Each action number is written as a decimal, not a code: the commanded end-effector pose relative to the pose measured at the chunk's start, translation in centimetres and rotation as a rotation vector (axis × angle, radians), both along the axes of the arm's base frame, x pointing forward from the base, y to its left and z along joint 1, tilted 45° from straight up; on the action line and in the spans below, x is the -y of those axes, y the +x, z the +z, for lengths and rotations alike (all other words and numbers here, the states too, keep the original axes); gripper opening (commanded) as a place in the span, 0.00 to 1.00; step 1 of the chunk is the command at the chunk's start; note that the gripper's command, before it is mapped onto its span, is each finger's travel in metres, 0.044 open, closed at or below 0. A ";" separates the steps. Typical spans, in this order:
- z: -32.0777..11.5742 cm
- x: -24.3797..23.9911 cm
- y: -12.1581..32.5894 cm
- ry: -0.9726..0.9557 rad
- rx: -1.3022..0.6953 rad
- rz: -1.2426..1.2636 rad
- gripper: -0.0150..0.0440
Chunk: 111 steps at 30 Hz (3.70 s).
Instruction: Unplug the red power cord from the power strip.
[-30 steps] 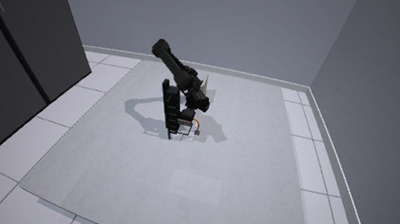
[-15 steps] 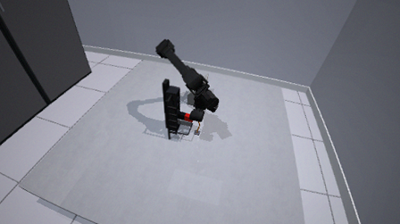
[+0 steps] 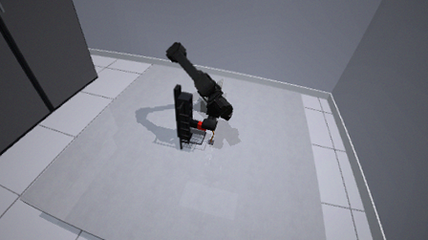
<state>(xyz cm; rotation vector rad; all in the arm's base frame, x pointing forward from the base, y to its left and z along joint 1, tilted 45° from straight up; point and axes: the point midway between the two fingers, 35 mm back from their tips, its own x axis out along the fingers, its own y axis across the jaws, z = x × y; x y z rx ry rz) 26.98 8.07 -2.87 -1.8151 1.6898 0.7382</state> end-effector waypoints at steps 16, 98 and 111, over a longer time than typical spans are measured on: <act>1.5 0.2 0.0 0.001 0.006 0.014 0.53; 0.1 0.2 0.1 0.001 0.007 0.014 0.43; -1.0 -1.6 0.1 0.004 0.007 0.015 1.00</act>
